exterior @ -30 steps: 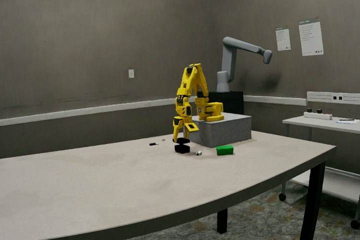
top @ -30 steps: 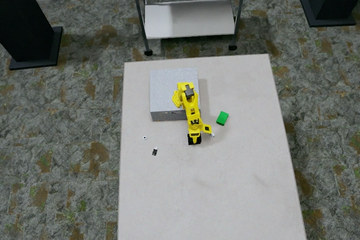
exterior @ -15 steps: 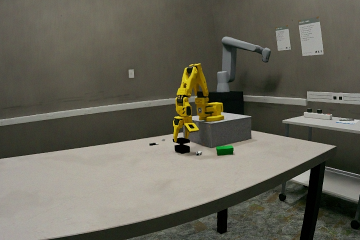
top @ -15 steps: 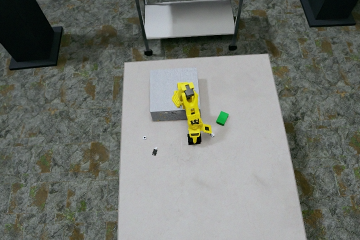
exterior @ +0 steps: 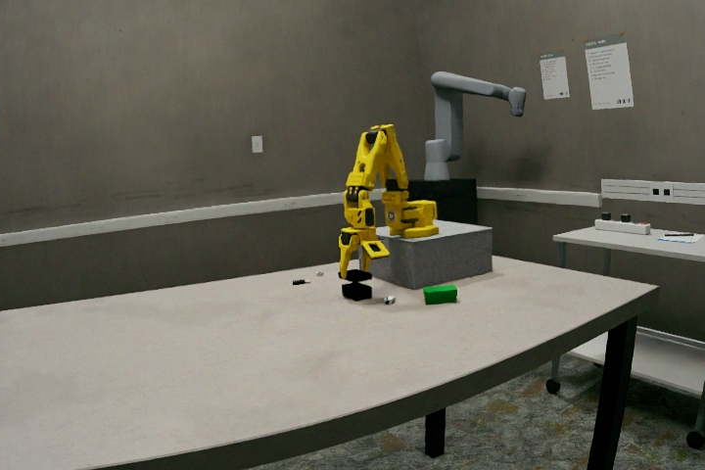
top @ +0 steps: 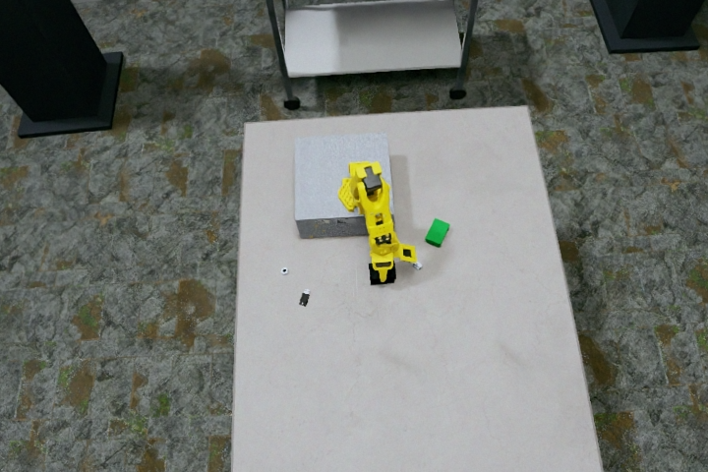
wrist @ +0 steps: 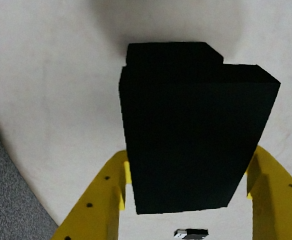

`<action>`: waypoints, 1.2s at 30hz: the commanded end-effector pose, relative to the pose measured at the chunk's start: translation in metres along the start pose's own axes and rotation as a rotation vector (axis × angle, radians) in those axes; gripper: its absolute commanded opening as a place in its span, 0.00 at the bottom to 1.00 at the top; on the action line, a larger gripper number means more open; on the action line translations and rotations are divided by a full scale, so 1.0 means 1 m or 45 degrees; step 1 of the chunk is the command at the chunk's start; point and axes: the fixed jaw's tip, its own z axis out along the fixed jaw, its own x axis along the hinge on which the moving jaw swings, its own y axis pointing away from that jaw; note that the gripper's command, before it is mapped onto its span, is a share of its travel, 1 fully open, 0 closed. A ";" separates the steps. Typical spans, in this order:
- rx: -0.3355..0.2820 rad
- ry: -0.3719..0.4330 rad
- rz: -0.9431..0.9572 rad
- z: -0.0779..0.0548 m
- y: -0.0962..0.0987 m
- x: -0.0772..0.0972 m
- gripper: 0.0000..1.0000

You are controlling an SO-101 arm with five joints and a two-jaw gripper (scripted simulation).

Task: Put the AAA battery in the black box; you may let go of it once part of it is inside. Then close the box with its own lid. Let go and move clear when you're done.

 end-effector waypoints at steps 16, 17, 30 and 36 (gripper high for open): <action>-0.007 0.000 -0.001 0.004 0.002 -0.001 0.24; -0.007 0.000 -0.001 0.004 0.002 -0.001 0.24; -0.007 0.000 -0.001 0.010 0.003 -0.001 0.24; -0.007 0.000 -0.001 0.012 0.003 -0.001 0.24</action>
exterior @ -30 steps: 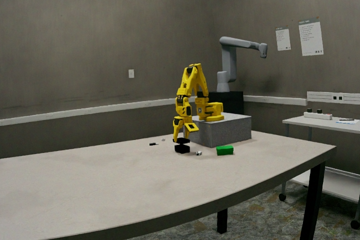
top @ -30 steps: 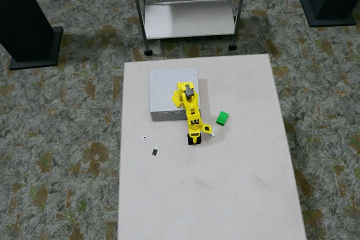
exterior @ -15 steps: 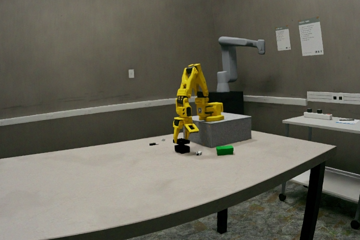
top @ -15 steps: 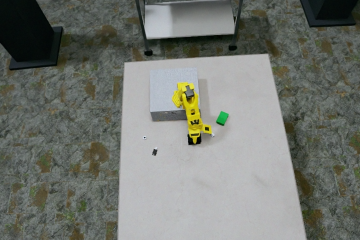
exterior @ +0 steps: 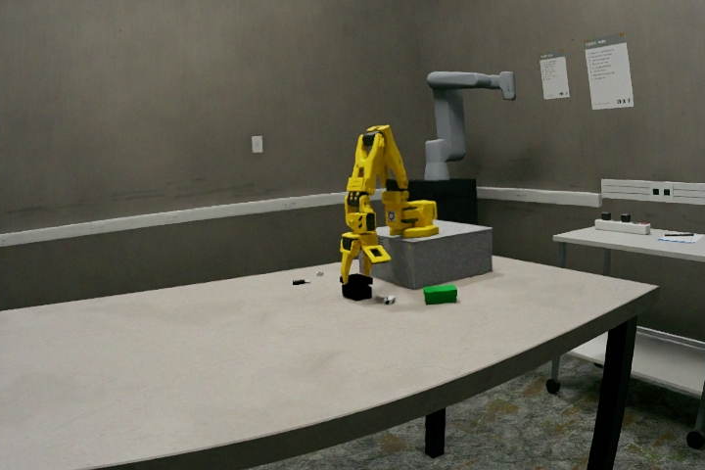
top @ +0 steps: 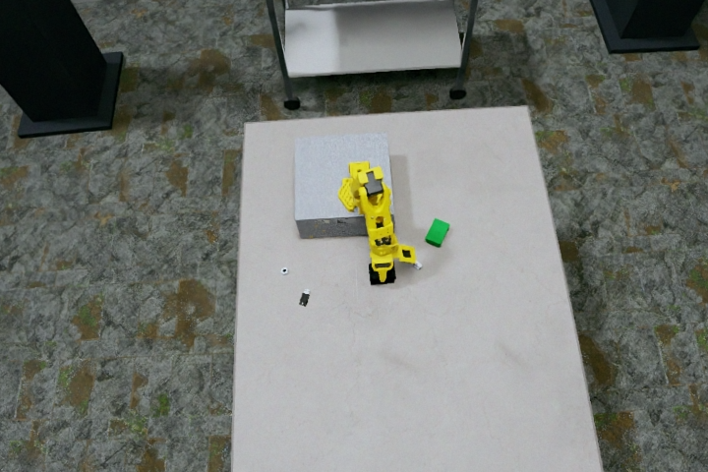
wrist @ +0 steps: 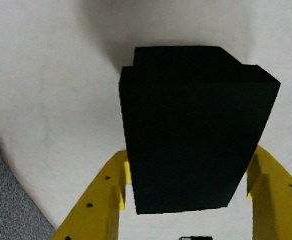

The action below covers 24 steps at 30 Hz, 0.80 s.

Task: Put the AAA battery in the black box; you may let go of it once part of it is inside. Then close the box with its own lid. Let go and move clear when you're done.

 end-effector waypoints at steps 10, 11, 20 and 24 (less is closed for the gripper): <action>0.002 -0.003 -0.001 0.003 0.000 -0.002 0.24; 0.002 -0.003 -0.001 0.003 0.000 -0.002 0.24; 0.002 -0.003 -0.001 0.004 0.000 -0.002 0.24; 0.002 -0.003 -0.001 0.005 0.000 -0.002 0.24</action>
